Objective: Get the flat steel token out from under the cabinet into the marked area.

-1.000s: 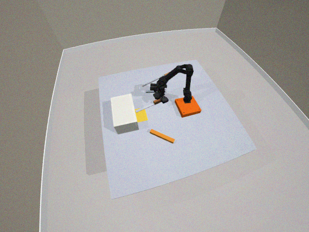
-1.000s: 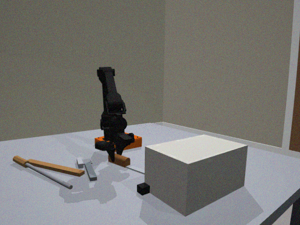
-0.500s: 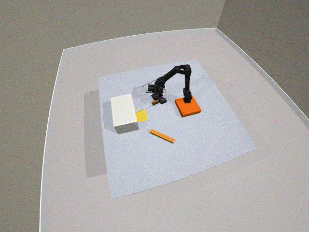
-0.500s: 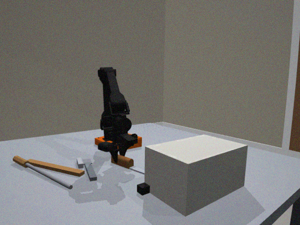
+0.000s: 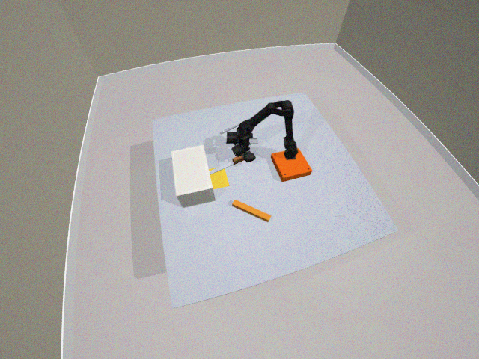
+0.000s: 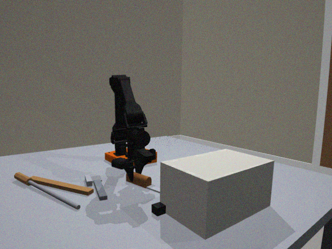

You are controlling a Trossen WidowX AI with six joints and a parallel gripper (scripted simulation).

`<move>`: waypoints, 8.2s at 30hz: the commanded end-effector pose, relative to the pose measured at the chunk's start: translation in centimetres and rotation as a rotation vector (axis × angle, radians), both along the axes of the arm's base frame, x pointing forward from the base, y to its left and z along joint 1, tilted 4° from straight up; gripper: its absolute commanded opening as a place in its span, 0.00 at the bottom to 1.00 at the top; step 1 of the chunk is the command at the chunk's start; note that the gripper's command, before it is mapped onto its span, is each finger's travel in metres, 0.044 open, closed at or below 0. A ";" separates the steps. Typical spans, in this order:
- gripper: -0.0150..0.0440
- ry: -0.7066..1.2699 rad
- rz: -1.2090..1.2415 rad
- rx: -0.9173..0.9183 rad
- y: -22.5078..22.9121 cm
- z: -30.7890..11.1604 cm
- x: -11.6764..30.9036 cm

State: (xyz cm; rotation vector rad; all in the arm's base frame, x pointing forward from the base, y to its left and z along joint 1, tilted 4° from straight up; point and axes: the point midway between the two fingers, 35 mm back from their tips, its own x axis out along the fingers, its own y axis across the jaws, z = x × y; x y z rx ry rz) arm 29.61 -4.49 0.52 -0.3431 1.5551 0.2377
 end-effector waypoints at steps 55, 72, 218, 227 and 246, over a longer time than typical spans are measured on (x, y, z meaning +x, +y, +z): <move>0.25 -0.004 -0.001 -0.001 2.4 0.1 6.5; 0.25 -0.006 -0.001 -0.001 3.0 0.1 8.1; 0.25 -0.003 -0.001 0.000 3.7 -0.1 5.5; 0.25 -0.003 -0.001 -0.001 3.3 -0.1 4.6; 0.25 -0.001 -0.001 -0.001 2.4 -0.1 2.7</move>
